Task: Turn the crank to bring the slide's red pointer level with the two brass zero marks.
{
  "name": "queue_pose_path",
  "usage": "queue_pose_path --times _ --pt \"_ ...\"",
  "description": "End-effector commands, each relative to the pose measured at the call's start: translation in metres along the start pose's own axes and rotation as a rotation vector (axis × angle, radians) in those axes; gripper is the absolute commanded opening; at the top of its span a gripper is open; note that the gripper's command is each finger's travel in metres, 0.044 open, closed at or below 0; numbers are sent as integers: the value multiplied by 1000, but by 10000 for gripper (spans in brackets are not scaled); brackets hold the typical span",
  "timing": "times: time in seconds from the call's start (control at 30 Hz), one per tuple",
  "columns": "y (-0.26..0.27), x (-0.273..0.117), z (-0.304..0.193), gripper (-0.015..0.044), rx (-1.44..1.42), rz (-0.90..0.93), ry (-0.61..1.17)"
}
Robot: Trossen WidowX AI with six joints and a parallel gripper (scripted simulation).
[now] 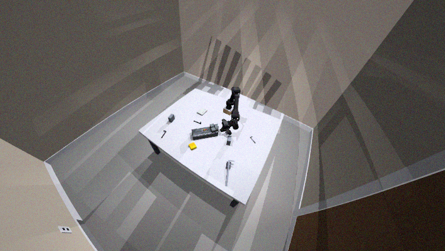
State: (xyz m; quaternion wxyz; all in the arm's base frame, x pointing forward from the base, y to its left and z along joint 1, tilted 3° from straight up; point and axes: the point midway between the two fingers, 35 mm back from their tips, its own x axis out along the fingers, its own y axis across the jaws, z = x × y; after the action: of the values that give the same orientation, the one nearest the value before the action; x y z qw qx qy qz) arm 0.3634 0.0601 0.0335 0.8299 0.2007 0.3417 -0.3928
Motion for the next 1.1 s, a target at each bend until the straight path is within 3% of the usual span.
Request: queue_pose_path --times 0.0,1.07 --pt "4 -7 6 0 14 15 -12" --pt "1 -17 16 0 14 15 -12"
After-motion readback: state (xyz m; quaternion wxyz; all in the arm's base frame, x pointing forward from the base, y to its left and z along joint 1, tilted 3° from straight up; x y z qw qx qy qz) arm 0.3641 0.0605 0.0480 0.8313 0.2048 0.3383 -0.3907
